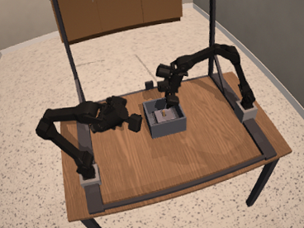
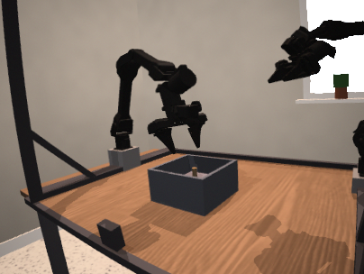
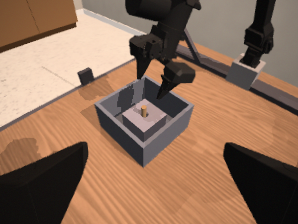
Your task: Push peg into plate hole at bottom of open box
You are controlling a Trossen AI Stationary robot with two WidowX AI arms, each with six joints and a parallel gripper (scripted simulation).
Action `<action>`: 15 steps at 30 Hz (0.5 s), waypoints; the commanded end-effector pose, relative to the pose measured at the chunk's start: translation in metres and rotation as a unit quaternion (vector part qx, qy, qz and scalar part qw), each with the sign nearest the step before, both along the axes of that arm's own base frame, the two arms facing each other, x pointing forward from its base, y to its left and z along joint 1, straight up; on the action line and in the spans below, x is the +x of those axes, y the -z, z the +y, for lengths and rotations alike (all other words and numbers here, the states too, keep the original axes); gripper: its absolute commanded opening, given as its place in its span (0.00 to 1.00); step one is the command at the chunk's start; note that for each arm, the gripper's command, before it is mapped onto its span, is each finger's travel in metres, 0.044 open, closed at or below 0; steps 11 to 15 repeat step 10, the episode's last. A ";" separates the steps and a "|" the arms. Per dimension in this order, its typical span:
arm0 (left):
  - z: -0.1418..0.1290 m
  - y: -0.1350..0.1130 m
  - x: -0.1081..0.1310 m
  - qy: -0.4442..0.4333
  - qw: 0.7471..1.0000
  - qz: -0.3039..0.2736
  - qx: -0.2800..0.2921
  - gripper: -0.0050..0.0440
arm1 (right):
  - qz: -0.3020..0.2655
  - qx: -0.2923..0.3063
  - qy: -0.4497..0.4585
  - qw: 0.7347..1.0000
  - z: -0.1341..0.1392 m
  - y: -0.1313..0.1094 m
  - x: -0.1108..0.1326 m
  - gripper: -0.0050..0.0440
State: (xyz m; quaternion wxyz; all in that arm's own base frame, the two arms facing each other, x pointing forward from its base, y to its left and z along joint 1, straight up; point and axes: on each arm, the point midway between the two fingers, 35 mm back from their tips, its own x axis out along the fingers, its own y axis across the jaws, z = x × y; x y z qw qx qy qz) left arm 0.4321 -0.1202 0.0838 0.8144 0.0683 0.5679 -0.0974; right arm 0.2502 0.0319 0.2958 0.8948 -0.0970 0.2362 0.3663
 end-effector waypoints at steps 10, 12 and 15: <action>-0.001 -0.010 0.002 0.007 1.000 -0.011 -0.003 1.00 | -0.007 -0.003 0.000 1.000 0.000 -0.004 0.000 1.00; -0.001 -0.010 0.002 0.007 1.000 -0.011 -0.003 1.00 | -0.007 -0.003 0.000 1.000 0.000 -0.004 0.000 1.00; -0.001 -0.010 0.002 0.007 1.000 -0.011 -0.003 1.00 | -0.007 -0.003 0.000 1.000 0.000 -0.004 0.000 1.00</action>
